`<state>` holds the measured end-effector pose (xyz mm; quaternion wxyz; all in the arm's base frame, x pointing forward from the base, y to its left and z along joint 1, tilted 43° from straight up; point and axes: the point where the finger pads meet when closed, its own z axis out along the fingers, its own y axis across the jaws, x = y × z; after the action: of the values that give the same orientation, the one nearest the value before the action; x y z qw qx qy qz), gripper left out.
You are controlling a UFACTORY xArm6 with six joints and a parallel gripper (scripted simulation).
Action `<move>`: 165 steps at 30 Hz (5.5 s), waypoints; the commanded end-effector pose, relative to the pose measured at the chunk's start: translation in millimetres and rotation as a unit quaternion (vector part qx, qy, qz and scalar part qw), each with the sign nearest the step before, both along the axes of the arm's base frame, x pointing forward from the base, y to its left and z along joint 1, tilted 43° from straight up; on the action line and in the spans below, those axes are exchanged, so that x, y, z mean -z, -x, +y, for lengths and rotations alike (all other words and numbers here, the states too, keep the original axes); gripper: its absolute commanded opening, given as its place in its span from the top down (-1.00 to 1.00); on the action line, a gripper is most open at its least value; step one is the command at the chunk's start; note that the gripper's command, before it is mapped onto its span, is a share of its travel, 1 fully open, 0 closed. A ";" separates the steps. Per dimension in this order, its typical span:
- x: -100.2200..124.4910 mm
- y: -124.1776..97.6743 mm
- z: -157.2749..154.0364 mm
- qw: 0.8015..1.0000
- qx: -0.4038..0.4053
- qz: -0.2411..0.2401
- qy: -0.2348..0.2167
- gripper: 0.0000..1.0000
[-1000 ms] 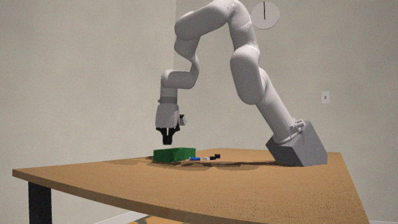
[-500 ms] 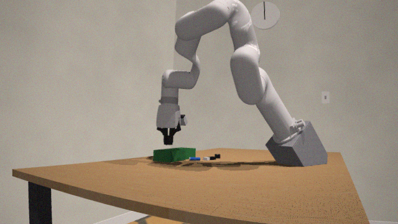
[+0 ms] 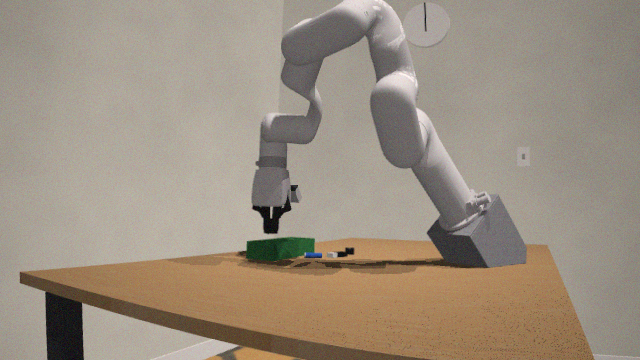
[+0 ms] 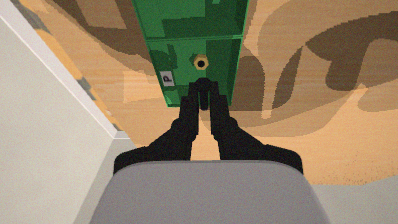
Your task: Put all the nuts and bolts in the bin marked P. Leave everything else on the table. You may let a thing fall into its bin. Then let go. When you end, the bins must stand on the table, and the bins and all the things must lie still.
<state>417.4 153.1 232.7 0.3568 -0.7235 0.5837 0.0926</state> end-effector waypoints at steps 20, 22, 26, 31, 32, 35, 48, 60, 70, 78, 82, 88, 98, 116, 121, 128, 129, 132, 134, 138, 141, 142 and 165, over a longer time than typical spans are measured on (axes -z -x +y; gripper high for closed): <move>26.6 -11.1 23.3 1.000 0.000 -0.001 0.000 1.00; 28.8 -12.0 25.2 1.000 0.000 -0.001 0.000 1.00; 28.8 -12.1 25.2 1.000 0.000 -0.001 0.000 1.00; 28.8 -12.1 25.2 1.000 0.000 -0.001 0.000 1.00; 28.8 -12.1 25.2 1.000 0.000 -0.001 0.000 1.00; 28.8 -12.0 25.2 1.000 0.000 -0.001 0.000 1.00; 28.8 -12.0 25.2 1.000 0.000 -0.001 0.000 0.42; 23.0 -9.8 20.2 1.000 0.000 -0.001 0.000 0.42; 15.2 -6.8 13.5 1.000 0.000 -0.001 0.000 0.42; 7.5 -3.7 6.9 1.000 0.000 -0.001 0.000 0.42; -2.5 0.1 -1.7 1.000 0.000 -0.001 0.000 0.42; -2.4 0.2 -1.7 1.000 0.000 -0.001 0.000 0.42; -25.8 9.3 -21.7 1.000 0.000 -0.001 0.000 -1.00; -72.4 27.4 -61.6 1.000 0.000 -0.001 0.000 -1.00; -81.1 30.8 -69.1 1.000 0.000 -0.001 0.000 -1.00; -96.5 36.8 -82.4 1.000 0.000 -0.001 0.000 -1.00; -96.5 36.8 -82.4 1.000 0.000 -0.001 0.000 -1.00; -96.5 36.8 -82.4 1.000 0.000 -0.001 0.000 -1.00; -96.5 36.8 -82.4 1.000 0.000 -0.001 0.000 -1.00; -96.5 36.8 -82.4 1.000 0.000 -0.001 0.000 -1.00; -96.5 36.8 -82.4 1.000 0.000 -0.001 0.000 -1.00; -96.5 36.8 -82.4 1.000 0.000 -0.001 0.000 -1.00; -96.5 36.8 -82.4 1.000 0.000 -0.001 0.000 -1.00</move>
<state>380.1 71.1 328.0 0.3564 -0.7235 0.5838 0.0931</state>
